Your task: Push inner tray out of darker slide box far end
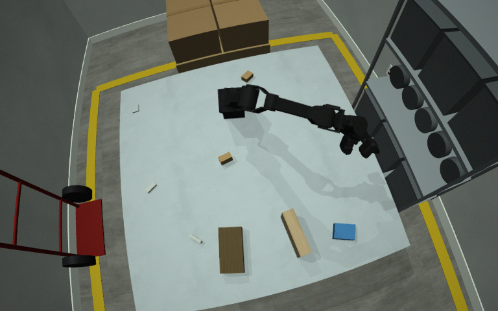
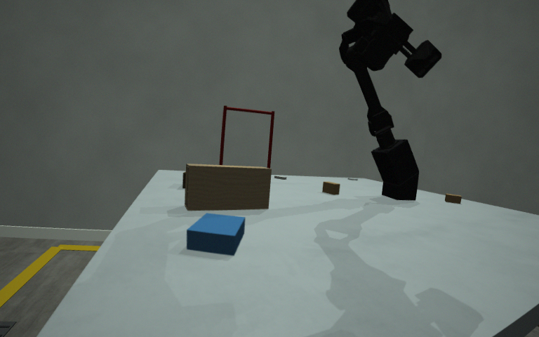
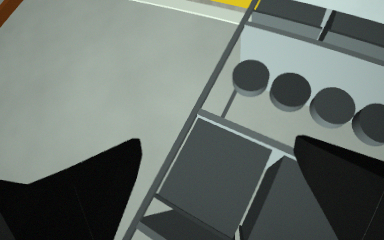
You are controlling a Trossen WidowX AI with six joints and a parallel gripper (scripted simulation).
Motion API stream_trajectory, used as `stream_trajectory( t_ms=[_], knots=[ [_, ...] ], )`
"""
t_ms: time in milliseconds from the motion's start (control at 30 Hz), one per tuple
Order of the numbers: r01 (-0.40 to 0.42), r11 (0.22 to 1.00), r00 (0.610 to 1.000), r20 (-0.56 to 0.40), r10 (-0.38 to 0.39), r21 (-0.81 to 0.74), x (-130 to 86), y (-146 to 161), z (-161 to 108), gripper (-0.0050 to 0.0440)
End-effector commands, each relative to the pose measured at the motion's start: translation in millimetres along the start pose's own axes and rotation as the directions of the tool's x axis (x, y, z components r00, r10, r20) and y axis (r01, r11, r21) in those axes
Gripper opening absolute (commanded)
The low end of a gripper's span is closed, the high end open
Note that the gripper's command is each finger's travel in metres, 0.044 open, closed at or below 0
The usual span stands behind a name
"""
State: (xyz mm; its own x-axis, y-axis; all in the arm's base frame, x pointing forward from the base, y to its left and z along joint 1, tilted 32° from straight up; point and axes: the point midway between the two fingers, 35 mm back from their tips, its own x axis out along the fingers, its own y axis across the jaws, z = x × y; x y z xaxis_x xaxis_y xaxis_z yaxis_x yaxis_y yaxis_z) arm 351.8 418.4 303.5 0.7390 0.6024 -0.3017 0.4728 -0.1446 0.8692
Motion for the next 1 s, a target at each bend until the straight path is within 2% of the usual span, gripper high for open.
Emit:
stream_trajectory(
  t_ms=[0,533,667,767,833,967],
  knots=[
    [-0.022,1.000,1.000,-0.012,0.022,0.006,-6.7,10.6,-3.9,0.0400],
    [-0.022,1.000,1.000,-0.012,0.022,0.006,-6.7,10.6,-3.9,0.0400],
    [-0.058,0.994,0.998,0.016,0.059,-0.088,-5.0,15.5,17.1,0.0304],
    [-0.094,0.961,0.991,0.068,0.116,-0.260,1.8,16.7,57.8,0.0232],
    [-0.077,0.939,0.987,0.108,0.120,-0.334,3.8,11.2,82.1,0.0184],
    [-0.061,0.878,0.980,0.138,0.143,-0.475,4.3,9.3,105.8,0.0088]
  ],
)
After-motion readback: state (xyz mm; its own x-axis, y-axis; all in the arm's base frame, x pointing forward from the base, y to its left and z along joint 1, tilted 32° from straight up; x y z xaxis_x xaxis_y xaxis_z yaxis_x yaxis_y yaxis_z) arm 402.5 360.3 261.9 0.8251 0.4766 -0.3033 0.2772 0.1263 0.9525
